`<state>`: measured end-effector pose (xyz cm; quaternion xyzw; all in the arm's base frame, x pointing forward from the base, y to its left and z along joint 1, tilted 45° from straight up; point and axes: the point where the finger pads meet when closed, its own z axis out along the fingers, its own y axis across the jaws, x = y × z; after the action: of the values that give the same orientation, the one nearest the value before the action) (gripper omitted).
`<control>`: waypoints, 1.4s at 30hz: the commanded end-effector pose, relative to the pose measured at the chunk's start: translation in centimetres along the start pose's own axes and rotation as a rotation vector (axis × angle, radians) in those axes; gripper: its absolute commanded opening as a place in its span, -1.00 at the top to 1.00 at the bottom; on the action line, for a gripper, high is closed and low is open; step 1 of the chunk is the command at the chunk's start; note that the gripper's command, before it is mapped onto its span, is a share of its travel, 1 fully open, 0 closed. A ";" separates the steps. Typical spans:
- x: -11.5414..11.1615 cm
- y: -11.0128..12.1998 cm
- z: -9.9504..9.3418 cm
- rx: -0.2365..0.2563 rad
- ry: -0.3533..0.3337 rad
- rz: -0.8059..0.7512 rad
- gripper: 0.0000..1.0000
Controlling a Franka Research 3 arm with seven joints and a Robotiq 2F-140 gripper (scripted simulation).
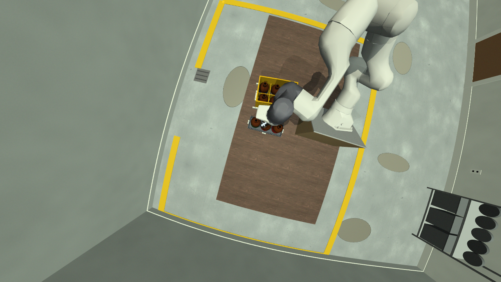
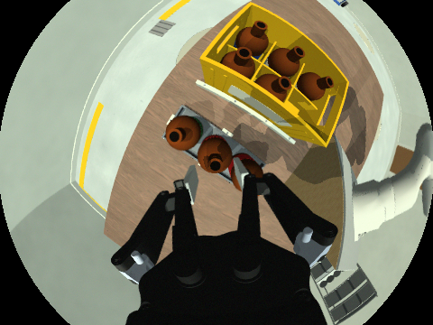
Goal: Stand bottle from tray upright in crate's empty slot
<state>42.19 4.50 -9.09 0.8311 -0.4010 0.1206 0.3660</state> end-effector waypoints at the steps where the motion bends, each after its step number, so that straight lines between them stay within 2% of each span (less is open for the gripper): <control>1: 0.2 0.0 0.4 0.000 0.000 0.004 0.24; 29: 0.2 0.0 3.5 0.000 0.000 0.004 0.24; 42: 0.2 0.0 4.1 0.000 0.000 0.004 0.24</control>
<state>41.86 1.80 -11.72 0.8313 -0.3998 0.1200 0.3670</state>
